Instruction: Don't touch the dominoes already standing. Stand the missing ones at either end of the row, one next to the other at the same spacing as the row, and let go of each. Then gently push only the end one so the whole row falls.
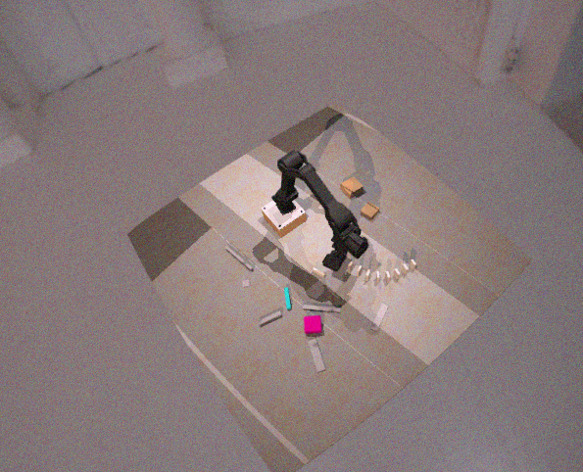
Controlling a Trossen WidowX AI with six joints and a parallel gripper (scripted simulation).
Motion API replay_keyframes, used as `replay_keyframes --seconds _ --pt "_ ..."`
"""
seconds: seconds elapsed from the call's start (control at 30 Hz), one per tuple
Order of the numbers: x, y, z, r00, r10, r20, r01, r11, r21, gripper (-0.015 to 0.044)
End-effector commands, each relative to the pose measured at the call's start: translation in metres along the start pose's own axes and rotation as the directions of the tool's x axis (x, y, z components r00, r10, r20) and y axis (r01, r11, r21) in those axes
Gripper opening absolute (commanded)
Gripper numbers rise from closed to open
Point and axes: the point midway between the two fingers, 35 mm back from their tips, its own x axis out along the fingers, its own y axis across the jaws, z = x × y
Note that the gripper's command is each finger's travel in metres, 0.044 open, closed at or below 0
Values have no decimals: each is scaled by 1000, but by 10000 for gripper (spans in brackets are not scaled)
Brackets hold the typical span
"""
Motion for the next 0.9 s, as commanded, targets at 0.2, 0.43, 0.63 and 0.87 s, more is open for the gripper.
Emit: replay_keyframes --seconds 0.2,0.43,0.63,0.87 --pt "51 5 -9 1000 11 -16 -11 1000 -6 107" --pt "51 5 -10 1000 11 -16 -11 1000 -6 107" --pt "51 5 -10 1000 11 -16 -11 1000 -6 107" --pt "51 5 -10 1000 11 -16 -11 1000 -6 291"
